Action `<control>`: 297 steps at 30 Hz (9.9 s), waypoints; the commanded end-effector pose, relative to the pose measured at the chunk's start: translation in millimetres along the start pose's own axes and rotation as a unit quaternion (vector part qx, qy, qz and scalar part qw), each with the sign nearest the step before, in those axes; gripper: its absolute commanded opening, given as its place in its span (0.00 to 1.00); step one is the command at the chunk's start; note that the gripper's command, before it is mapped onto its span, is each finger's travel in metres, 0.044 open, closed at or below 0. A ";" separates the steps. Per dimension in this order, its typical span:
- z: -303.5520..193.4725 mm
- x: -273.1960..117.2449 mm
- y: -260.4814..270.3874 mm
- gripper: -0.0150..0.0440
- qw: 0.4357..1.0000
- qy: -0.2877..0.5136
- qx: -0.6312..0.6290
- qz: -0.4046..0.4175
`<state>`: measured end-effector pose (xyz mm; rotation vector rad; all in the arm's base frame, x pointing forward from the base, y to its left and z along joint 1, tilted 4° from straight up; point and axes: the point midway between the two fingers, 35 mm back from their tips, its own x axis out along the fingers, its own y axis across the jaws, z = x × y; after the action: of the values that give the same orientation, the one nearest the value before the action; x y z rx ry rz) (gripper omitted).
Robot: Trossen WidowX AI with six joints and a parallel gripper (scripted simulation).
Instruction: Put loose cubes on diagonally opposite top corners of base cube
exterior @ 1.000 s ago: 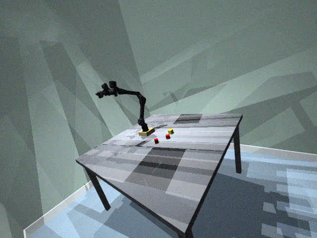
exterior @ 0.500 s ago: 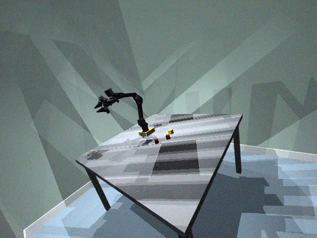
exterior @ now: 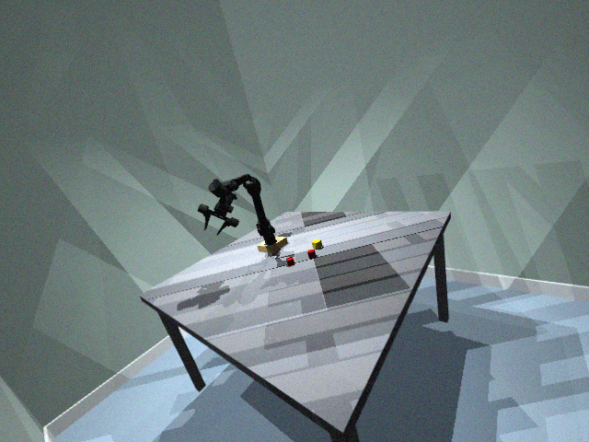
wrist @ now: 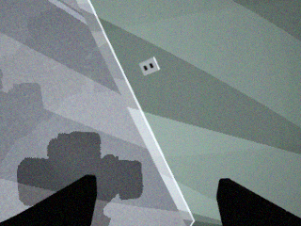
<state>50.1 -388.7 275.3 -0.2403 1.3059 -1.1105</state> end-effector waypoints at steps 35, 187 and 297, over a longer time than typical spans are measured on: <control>7.0 -83.0 332.5 0.70 0.691 -0.096 -0.581 0.419; -3.2 -193.9 467.6 0.43 0.897 0.228 0.076 0.371; 41.5 -166.9 419.7 0.70 0.856 0.306 0.283 0.306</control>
<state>323.0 -43.4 90.8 0.9256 1.4139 -0.9100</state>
